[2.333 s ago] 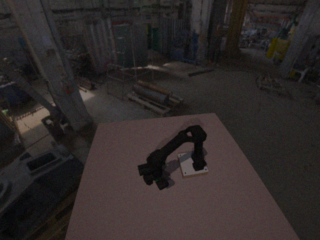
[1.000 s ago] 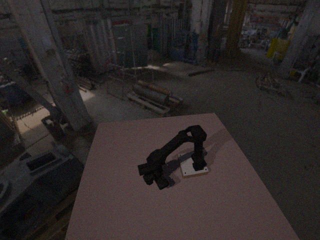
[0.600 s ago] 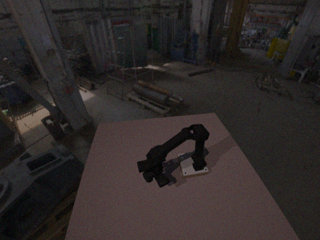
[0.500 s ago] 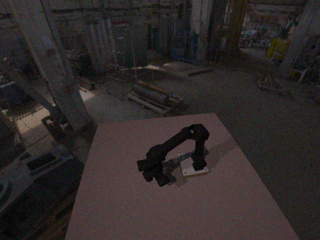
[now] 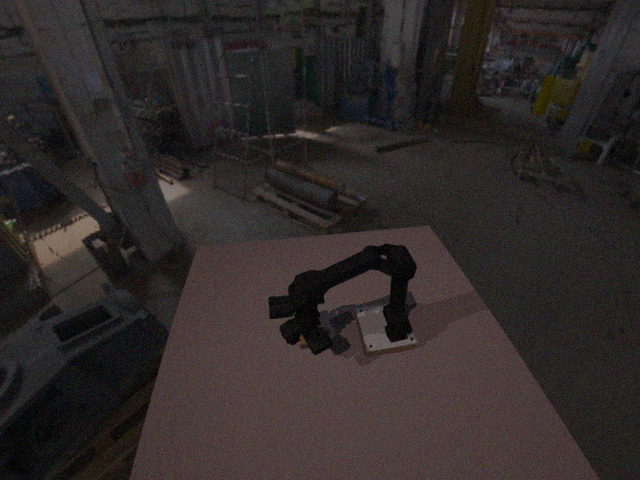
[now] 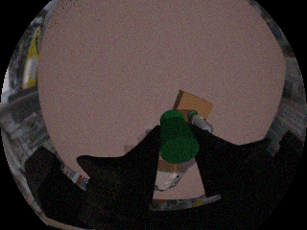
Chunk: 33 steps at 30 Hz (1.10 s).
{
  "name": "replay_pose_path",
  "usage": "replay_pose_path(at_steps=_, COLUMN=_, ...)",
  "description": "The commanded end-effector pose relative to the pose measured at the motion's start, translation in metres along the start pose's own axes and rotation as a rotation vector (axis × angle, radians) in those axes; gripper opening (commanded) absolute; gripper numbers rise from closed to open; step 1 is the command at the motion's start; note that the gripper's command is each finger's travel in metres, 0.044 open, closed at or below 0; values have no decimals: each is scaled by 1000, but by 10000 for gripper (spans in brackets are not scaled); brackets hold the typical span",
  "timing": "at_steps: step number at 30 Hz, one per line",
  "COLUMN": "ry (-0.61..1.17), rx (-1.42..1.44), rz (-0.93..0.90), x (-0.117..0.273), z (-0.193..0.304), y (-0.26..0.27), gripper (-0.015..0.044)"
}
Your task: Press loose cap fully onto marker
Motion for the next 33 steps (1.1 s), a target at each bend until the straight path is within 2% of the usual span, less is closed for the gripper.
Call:
replay_pose_path(at_steps=1, ry=-5, rx=3, rz=-4, x=7, z=1, y=-11, gripper=0)
replay_pose_path(at_steps=16, ry=-4, rx=3, rz=0, x=32, z=11, y=-54, gripper=0)
replay_pose_path(at_steps=33, ry=-4, rx=3, rz=0, x=14, z=10, y=-54, gripper=0)
Point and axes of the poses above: the point midway between the two fingers, 35 mm back from their tips, its own x axis back along the fingers, its own y axis across the jaws, z = x × y, the point moved 10 cm from there along x, back along the fingers, and after that the axes turned 9 degrees about -x, right-handed, at the moved point
